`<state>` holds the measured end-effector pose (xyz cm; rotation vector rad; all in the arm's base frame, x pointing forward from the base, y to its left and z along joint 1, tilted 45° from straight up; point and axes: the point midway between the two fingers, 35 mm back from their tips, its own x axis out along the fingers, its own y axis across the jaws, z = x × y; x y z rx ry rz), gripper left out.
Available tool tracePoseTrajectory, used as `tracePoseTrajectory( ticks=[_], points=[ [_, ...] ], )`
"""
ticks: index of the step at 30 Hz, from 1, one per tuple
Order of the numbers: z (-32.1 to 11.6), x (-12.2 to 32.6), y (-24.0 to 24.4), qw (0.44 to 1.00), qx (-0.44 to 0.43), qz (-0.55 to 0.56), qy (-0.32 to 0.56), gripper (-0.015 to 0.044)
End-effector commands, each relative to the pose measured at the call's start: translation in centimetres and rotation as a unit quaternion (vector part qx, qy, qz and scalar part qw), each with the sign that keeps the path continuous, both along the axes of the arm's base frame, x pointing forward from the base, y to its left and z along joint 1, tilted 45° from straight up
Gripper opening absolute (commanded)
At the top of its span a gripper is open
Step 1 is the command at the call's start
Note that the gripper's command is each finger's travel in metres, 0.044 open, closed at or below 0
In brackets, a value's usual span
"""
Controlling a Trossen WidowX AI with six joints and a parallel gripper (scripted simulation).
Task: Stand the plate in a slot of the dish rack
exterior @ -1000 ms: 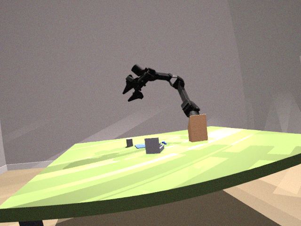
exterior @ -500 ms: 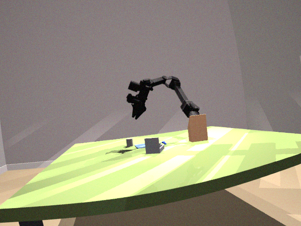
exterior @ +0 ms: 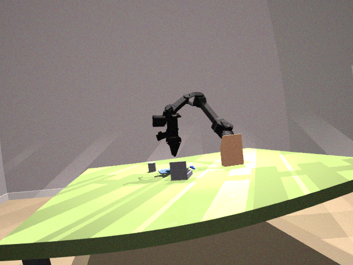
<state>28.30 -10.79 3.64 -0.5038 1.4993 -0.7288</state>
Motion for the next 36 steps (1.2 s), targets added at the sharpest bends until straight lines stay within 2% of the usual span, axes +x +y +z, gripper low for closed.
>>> tracePoseTrajectory(
  ticks=[1, 36],
  points=[
    [-1.0, -1.4, -0.5, 0.999, 0.004, -0.005, 0.041, 0.0400],
    [-4.4, -1.8, -3.7, 0.999, 0.004, -0.006, 0.040, 0.0400]
  ],
)
